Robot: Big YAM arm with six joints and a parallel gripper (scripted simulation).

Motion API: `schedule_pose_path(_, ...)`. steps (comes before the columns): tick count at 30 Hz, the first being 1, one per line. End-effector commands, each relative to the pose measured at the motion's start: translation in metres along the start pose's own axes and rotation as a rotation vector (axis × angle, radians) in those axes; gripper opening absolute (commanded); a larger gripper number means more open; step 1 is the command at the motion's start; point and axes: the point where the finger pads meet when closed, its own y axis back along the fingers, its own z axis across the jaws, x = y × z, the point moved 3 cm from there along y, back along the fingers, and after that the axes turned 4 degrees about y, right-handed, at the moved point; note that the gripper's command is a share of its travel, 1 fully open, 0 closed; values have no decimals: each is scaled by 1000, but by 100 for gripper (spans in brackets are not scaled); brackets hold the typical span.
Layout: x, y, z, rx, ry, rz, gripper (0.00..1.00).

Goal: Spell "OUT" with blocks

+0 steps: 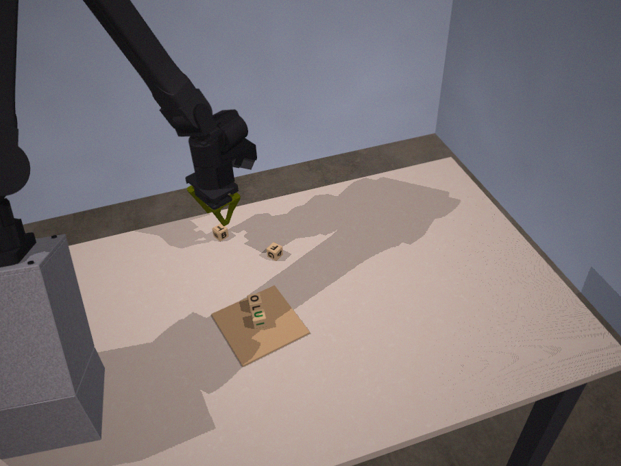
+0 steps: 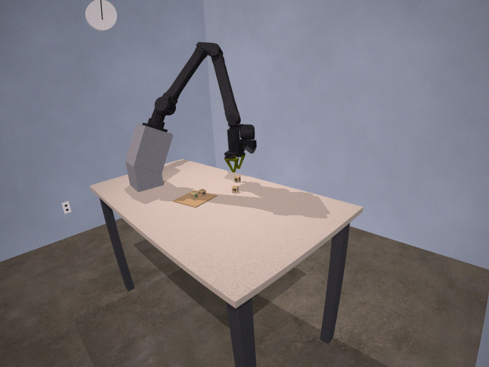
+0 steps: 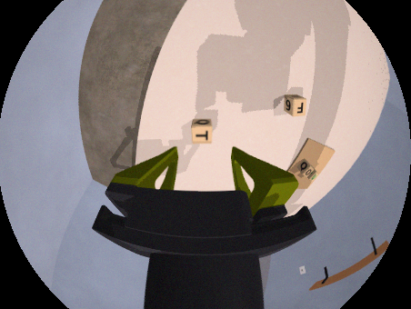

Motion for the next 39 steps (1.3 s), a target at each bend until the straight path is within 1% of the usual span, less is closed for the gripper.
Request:
schedule_pose_path(1,-14,-8,10,-7,16,-24,60)
schedule_pose_path(10,-13,-20,10,-7,15,-22,60)
schedule_pose_path(19,-12,-25,9,-6,16,-19,60)
schedule_pose_path(39,-13,-25,10,-7,18,-20,60)
